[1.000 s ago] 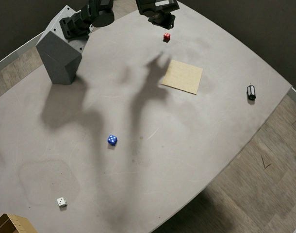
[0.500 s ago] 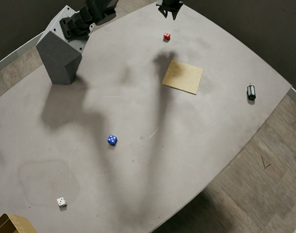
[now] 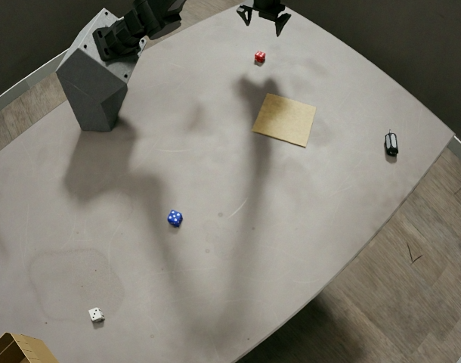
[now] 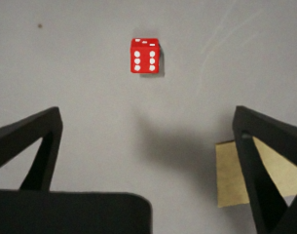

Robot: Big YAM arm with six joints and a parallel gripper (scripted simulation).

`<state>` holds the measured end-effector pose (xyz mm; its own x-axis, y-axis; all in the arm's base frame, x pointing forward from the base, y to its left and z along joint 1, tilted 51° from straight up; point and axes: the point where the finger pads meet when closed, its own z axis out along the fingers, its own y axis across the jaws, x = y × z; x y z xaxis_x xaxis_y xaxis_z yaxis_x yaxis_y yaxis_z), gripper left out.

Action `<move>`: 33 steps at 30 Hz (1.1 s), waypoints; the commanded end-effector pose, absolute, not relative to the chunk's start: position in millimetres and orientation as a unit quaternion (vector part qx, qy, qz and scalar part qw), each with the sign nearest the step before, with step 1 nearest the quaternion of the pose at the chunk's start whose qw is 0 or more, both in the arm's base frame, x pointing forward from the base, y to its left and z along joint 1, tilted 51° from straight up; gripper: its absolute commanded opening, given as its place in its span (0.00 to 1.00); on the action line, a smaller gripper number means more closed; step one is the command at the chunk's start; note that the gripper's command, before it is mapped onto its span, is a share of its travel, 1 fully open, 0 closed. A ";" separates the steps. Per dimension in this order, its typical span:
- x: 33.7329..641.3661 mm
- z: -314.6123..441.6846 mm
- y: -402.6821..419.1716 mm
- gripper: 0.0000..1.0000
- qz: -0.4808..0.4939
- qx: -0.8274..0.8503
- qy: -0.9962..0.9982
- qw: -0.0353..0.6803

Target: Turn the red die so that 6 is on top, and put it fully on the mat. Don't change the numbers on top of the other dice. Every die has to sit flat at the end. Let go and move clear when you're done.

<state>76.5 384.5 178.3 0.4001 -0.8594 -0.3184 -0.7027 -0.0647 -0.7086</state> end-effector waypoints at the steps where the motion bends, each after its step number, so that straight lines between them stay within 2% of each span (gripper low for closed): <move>1: 72.9 194.0 394.4 1.00 -0.081 -0.714 0.544 0.432; 9: 80.8 183.1 392.7 1.00 -0.071 -0.691 0.577 0.430; 33: 93.1 163.1 393.3 1.00 0.097 -0.415 0.801 0.421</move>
